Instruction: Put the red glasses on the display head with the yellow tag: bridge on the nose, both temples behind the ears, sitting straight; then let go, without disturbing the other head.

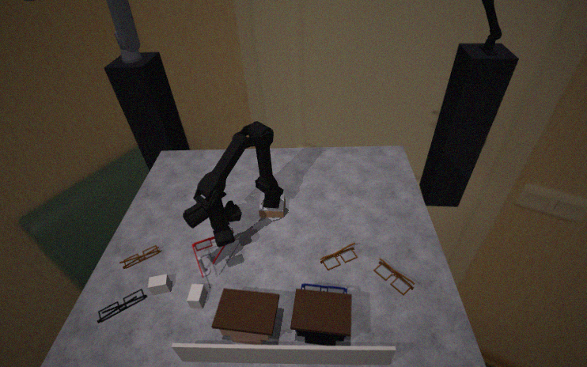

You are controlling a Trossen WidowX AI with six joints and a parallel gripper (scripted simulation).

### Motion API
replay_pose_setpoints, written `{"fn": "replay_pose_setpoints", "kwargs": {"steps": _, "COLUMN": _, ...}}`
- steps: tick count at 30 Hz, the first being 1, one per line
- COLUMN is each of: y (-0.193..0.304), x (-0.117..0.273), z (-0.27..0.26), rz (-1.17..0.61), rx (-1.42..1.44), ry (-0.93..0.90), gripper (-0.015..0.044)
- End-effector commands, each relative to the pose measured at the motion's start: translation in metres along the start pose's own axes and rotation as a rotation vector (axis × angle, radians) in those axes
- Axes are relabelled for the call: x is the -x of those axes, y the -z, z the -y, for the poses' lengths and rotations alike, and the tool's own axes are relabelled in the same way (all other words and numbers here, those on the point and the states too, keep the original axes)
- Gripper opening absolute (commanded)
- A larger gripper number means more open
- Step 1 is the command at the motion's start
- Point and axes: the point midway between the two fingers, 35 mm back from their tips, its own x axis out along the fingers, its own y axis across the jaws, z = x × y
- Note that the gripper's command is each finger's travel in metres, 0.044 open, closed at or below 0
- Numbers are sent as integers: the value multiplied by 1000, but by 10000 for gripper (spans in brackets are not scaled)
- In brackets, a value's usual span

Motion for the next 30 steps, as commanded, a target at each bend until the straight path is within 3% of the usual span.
{"fn": "replay_pose_setpoints", "kwargs": {"steps": 1, "y": -4, "x": -1, "z": -2, "rz": 4, "rx": -4, "ry": -5, "gripper": 0}}
{"fn": "replay_pose_setpoints", "kwargs": {"steps": 30, "y": 2, "x": -1, "z": -2, "rz": 4, "rx": -4, "ry": -5, "gripper": 0}}
